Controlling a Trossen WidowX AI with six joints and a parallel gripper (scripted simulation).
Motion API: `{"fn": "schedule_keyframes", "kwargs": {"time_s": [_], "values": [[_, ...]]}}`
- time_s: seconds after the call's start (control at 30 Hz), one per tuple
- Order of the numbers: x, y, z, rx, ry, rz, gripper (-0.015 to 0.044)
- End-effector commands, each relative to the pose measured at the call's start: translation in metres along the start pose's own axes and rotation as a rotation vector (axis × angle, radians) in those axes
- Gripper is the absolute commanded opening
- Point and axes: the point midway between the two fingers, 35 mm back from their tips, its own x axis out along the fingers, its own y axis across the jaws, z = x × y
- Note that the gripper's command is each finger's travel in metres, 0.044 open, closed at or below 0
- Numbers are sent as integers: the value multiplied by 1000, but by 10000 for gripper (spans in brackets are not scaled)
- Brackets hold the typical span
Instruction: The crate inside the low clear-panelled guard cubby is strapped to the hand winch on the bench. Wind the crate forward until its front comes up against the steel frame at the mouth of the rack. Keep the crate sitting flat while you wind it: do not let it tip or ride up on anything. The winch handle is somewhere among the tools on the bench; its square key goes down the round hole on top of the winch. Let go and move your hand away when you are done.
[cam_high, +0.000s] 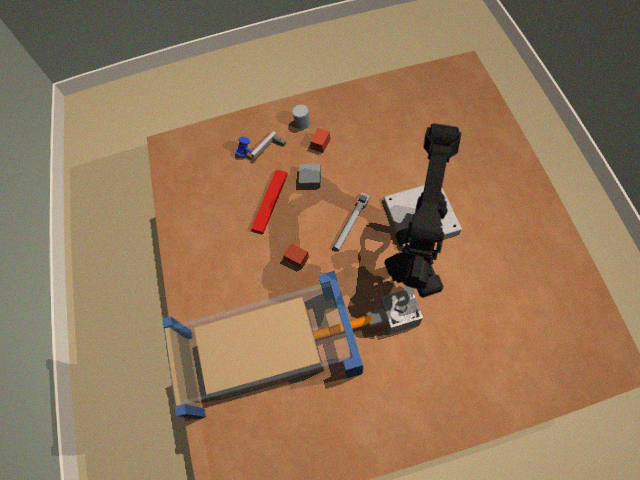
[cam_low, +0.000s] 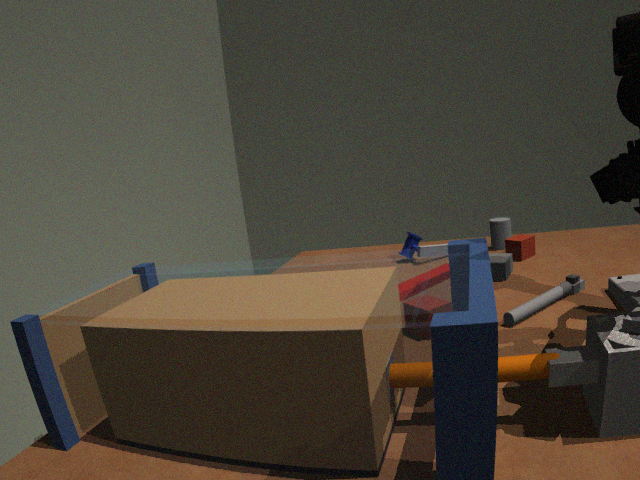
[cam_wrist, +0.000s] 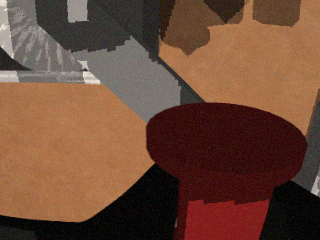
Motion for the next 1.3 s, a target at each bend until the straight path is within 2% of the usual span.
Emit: {"fn": "schedule_keyframes", "kwargs": {"time_s": [0.0, 1.27], "values": [[2, -10, 13, 25, -26, -24, 0], [0, -24, 49, 25, -29, -25, 0]]}}
